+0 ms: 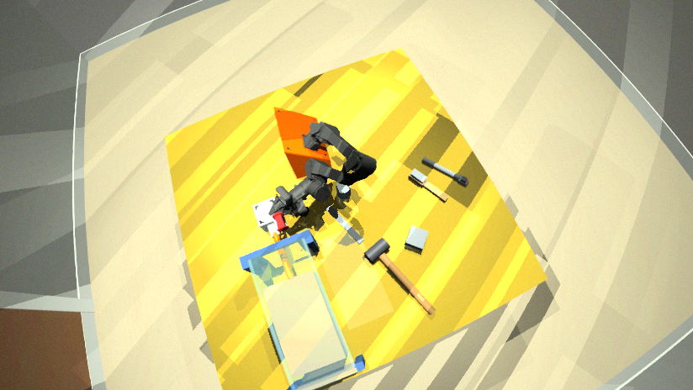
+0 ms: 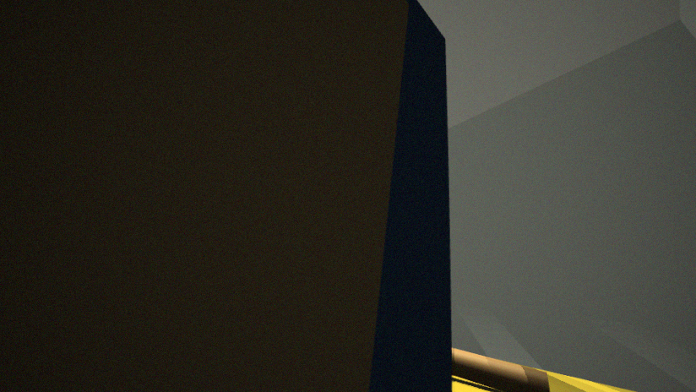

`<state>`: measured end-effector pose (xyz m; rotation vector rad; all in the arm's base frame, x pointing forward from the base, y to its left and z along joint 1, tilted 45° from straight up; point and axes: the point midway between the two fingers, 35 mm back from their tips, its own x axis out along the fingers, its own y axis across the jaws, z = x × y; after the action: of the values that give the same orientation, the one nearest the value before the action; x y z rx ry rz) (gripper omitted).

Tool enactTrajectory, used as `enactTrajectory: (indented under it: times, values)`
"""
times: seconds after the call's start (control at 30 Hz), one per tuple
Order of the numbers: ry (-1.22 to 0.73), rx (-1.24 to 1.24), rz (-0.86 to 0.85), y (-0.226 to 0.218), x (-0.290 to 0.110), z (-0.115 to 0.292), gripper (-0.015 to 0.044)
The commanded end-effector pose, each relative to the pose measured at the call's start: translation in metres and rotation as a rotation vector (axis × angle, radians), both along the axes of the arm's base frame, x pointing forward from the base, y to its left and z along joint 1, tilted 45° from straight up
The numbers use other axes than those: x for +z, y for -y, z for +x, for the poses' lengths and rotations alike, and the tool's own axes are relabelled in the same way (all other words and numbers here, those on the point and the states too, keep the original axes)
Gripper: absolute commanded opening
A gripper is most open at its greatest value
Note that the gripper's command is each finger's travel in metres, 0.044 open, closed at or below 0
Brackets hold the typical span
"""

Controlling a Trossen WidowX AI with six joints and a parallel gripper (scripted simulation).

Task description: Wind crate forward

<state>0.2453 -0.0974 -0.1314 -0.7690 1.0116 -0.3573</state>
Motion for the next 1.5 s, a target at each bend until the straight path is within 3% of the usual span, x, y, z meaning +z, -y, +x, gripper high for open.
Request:
enactTrajectory:
  times: [0.0,1.47]
  values:
    - [-0.005,0.012,0.019,-0.0029,-0.0025,0.0003,0.024]
    - [0.0,0.0,0.0,-0.002,-0.0031,-0.0015,0.024]
